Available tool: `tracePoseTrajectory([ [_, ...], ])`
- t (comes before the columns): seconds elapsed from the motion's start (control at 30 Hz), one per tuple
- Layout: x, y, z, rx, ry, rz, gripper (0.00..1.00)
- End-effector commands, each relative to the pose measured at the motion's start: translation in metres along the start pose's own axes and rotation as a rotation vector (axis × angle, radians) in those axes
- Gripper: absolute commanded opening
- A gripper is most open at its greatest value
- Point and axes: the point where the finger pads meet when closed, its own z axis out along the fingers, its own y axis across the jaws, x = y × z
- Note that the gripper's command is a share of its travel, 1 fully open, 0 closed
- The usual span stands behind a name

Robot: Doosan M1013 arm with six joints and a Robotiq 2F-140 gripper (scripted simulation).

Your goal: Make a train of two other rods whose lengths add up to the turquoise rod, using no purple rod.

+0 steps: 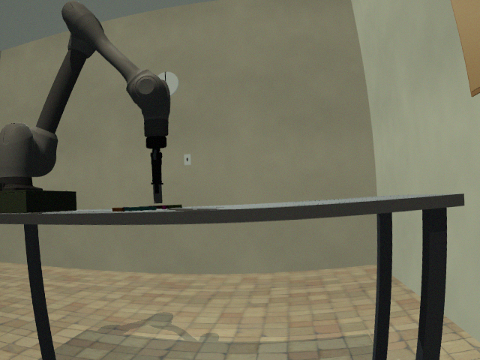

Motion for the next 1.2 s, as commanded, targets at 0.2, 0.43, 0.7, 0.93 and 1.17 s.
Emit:
tracePoseTrajectory([
  [0.2,0.0000,0.0000,-0.0001,0.000,0.000,0.000,0.15],
  [0.43,0.0000,0.0000,-0.0001,0.000,0.000,0.000,0.15],
  [0.7,0.0000,0.0000,-0.0001,0.000,0.000,0.000,0.15],
  [0.93,0.0000,0.0000,0.0027,0.000,0.000,0.000,0.15],
  [1.17,0.0000,0.0000,0.0094,0.000,0.000,0.000,0.15],
])
